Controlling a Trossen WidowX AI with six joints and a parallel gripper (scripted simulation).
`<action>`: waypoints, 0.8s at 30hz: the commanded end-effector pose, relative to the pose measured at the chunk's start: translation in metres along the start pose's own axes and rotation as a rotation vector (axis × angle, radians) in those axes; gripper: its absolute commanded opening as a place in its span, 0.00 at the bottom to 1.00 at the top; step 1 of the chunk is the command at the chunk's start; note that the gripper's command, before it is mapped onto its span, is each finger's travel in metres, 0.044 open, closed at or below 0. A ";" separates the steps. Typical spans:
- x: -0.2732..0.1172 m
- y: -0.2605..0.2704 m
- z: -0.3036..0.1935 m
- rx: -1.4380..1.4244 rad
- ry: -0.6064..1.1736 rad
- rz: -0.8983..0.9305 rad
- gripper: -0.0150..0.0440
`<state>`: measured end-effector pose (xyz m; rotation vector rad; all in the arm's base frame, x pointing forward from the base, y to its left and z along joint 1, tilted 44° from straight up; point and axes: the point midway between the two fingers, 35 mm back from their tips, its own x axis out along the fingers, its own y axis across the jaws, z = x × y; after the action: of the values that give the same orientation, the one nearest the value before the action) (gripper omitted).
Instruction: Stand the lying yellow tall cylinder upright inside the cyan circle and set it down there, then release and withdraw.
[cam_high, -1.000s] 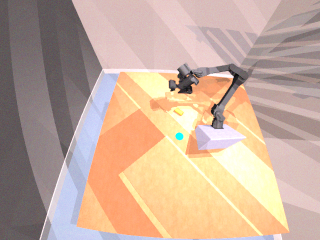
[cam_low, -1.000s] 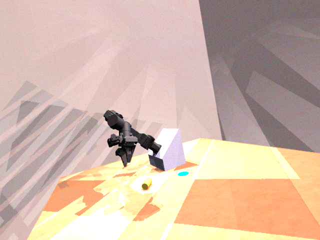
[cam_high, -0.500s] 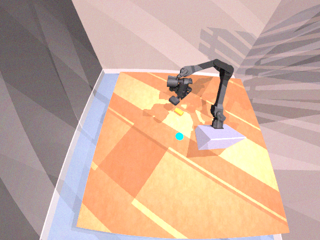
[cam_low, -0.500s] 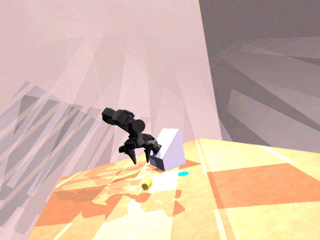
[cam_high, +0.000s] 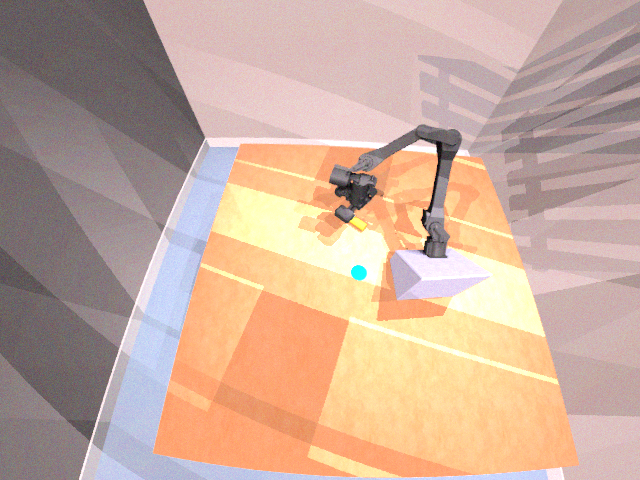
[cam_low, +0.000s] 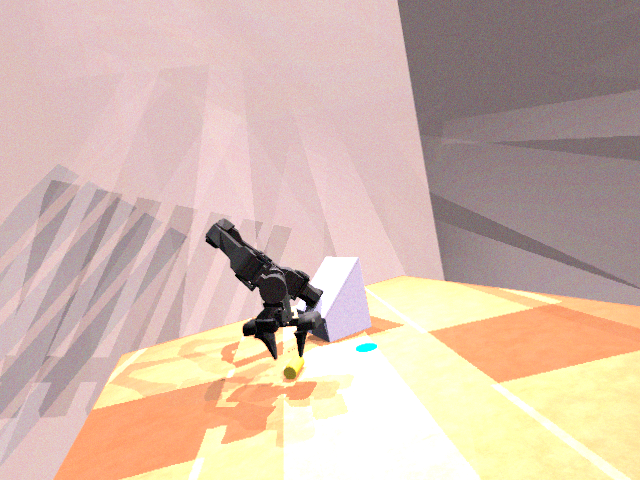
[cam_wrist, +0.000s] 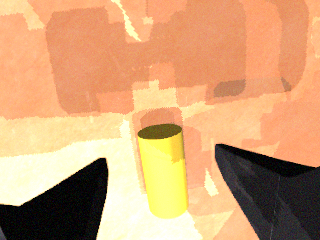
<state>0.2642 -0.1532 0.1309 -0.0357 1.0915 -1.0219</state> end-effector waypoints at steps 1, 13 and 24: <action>0.034 -0.002 -0.008 -0.031 0.012 -0.005 0.78; 0.035 -0.003 -0.008 -0.031 0.012 -0.005 0.43; 0.015 0.001 -0.006 -0.030 0.017 0.000 0.43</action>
<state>0.2593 -0.1658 0.1085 -0.0570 1.1329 -1.0040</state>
